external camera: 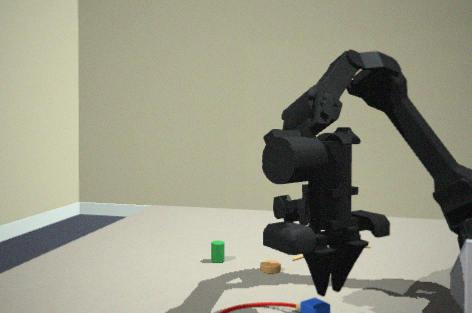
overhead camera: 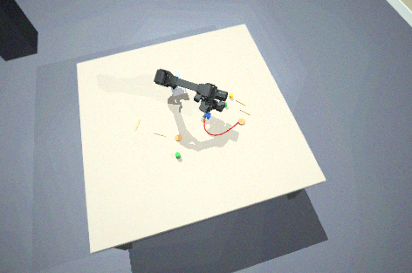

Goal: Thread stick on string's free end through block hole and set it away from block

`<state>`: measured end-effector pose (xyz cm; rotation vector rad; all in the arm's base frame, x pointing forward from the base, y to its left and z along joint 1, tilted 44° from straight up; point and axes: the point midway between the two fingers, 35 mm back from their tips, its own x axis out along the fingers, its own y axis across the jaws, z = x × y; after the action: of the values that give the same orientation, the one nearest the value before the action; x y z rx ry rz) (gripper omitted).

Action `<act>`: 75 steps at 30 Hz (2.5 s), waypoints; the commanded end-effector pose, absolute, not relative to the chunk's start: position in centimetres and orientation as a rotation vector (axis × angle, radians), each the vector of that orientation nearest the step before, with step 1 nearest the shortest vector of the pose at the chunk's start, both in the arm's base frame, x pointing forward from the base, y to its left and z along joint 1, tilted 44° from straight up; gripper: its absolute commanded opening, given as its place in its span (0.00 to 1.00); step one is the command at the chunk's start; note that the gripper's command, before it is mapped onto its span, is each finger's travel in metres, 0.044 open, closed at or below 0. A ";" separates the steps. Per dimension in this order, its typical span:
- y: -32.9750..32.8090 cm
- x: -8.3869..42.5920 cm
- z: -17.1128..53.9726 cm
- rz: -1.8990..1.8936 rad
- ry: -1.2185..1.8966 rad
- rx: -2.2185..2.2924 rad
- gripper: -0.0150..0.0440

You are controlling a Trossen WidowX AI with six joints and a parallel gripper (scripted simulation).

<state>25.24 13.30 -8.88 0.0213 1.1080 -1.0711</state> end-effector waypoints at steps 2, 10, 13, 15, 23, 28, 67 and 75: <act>12.6 25.3 -9.5 -1.069 1.106 0.017 0.46; 11.7 25.3 -10.4 -1.070 1.105 0.017 0.46; 11.3 25.3 -10.8 -1.070 1.105 0.017 0.46; 11.1 25.3 -11.0 -1.070 1.104 0.017 0.46; 10.1 25.2 -11.8 -1.071 1.104 0.016 0.46; 10.1 25.2 -11.9 -1.071 1.103 0.016 0.46; 10.2 24.9 -12.2 -1.073 1.033 -0.029 0.25; 10.7 24.3 -12.6 -1.073 1.034 -0.030 0.25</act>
<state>24.67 10.33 -12.40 -0.0287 1.0316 -1.0747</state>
